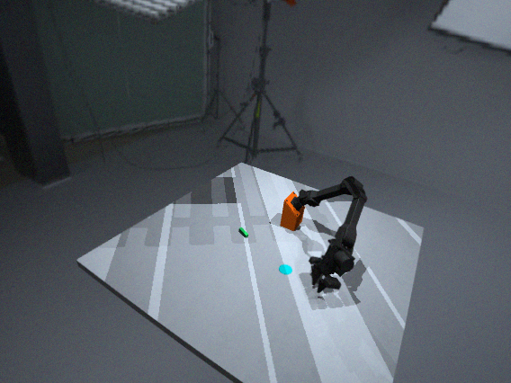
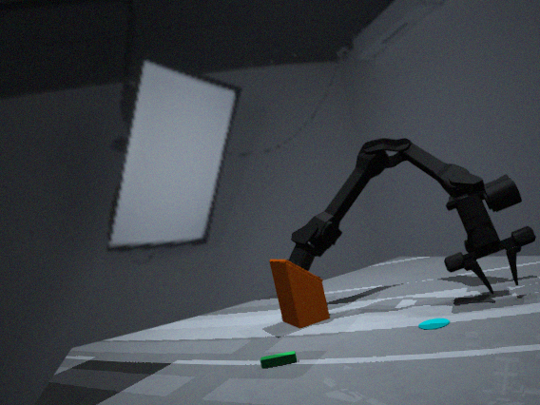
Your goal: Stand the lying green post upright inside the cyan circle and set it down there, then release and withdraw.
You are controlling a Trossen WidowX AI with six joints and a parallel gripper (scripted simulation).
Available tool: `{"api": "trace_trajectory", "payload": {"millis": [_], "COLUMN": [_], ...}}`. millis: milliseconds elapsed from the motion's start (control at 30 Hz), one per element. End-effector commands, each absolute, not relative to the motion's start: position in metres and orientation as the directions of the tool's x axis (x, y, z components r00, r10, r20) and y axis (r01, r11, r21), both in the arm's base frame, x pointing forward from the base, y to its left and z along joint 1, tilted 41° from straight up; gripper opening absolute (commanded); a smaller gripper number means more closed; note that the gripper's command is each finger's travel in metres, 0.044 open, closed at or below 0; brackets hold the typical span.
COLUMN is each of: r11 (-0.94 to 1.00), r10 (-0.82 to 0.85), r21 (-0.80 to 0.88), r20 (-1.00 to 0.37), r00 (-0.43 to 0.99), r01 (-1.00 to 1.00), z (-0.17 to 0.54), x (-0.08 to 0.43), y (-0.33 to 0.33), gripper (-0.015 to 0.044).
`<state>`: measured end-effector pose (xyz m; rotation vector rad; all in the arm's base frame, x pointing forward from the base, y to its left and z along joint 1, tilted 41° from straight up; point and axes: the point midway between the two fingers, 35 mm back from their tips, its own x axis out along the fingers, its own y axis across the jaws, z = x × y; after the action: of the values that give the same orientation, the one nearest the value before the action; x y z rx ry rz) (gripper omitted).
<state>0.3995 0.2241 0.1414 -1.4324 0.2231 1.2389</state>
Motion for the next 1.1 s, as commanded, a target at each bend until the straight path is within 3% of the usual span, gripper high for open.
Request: {"api": "trace_trajectory", "payload": {"millis": [0,1067], "r11": [-0.304,-0.090], "r10": [0.467,0.344], "r21": [-0.566,-0.260], "r20": [-0.790,-0.914], "r00": [0.399,0.215], "r01": [-0.766,-0.961], "z": [0.124,0.027], "x": [0.406,0.405], "y": [0.202,0.025], "gripper": [0.0233,0.0233]}}
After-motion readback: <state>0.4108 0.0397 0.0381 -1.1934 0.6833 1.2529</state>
